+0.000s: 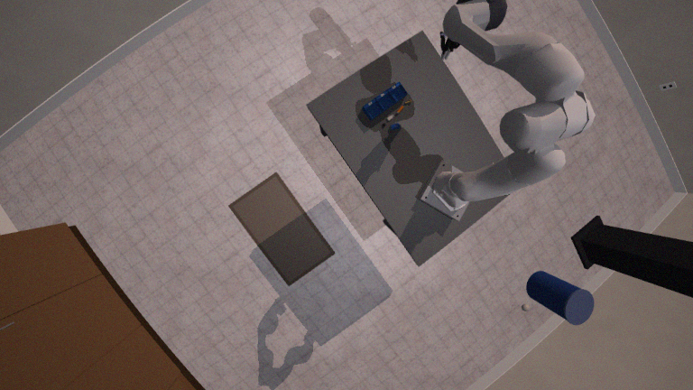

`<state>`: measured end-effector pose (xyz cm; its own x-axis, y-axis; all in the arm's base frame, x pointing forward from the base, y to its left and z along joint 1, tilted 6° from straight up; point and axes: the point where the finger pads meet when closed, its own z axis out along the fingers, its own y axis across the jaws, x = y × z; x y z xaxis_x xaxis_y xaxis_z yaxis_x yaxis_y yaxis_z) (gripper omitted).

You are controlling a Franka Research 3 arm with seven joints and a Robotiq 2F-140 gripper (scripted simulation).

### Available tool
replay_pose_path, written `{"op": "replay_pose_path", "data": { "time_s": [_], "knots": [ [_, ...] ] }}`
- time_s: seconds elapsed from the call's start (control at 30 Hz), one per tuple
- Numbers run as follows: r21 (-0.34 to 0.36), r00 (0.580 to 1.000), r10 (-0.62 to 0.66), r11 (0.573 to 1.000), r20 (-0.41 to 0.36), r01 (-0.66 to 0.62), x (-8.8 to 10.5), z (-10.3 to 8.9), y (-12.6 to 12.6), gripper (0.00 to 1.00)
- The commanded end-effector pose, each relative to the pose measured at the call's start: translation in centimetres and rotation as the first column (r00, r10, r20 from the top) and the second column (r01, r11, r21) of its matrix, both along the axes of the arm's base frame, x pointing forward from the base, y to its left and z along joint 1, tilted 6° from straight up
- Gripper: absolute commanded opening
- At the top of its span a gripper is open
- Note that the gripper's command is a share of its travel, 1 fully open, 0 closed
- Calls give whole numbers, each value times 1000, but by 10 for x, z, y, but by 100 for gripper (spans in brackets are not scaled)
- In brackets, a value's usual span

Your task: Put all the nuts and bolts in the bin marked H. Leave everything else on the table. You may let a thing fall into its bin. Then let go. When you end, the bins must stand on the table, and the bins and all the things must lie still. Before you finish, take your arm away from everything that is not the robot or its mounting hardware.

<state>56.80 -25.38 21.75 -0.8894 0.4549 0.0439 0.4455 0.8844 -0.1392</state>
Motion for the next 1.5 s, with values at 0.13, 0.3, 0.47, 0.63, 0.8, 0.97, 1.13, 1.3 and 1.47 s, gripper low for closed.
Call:
{"op": "replay_pose_path", "data": {
  "time_s": [0.13, 0.3, 0.47, 0.63, 0.8, 0.97, 1.13, 1.3, 1.47],
  "knots": [
    [22, 983, 185, 983, -3, -185, -1, 2, 7, 5],
    [36, 958, 287, 957, -4, -286, -2, 3, 16, 5],
    [45, 933, 361, 932, -3, -360, -3, 5, 24, 5],
    [53, 901, 433, 900, -1, -432, -5, 6, 32, 5],
    [61, 867, 498, 865, 1, -498, -5, 6, 32, 5],
    [68, 825, 565, 823, 4, -564, -6, 6, 41, 5],
    [75, 778, 628, 776, 6, -626, -8, 7, 49, 5],
    [81, 730, 683, 727, 11, -682, -10, 8, 57, 5],
    [86, 676, 737, 673, 14, -735, -12, 9, 65, 5]
  ]
}}
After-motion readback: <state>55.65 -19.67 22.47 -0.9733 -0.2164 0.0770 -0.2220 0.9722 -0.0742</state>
